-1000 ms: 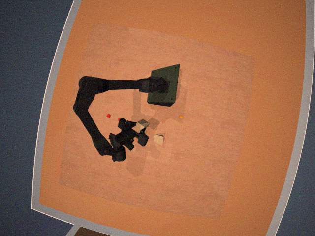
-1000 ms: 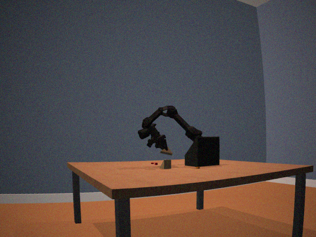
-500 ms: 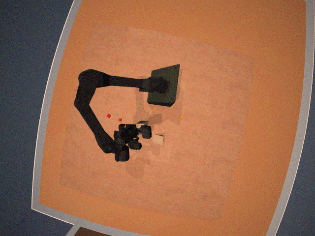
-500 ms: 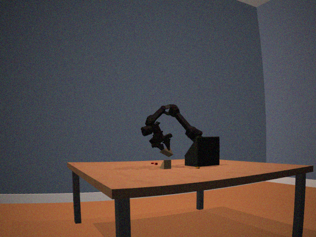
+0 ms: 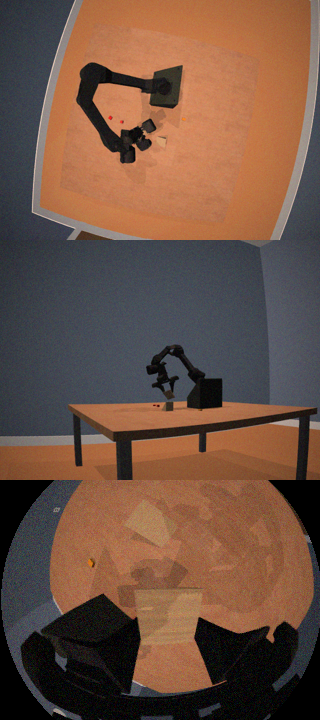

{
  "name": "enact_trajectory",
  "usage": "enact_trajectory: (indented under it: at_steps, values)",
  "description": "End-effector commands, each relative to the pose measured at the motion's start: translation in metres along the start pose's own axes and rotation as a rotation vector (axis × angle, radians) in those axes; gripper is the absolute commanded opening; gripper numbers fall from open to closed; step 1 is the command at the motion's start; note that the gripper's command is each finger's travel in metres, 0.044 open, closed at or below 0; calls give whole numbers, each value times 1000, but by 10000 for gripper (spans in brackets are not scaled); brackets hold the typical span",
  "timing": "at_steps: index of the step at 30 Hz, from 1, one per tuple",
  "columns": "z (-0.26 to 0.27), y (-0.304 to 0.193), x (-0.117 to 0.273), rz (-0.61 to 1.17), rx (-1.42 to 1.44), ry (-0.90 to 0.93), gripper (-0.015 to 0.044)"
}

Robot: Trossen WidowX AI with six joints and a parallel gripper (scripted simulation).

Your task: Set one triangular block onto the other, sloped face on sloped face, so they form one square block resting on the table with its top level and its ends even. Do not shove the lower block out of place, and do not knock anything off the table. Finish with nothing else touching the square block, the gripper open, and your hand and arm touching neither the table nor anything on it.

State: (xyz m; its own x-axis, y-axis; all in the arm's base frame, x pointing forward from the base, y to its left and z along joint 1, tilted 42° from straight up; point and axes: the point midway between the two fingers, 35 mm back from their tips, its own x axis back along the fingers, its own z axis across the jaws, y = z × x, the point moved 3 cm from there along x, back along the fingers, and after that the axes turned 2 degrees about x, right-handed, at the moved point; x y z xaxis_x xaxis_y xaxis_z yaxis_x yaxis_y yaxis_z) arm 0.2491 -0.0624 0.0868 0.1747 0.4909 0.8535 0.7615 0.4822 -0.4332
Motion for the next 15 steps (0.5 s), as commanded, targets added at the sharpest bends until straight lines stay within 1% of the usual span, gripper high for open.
enact_trajectory:
  at_steps: [1, 15]
  values:
    - [3, -1, 0, 3, 141, -49, 0]
    - [11, -2, 1, 42, 589, -193, 0]
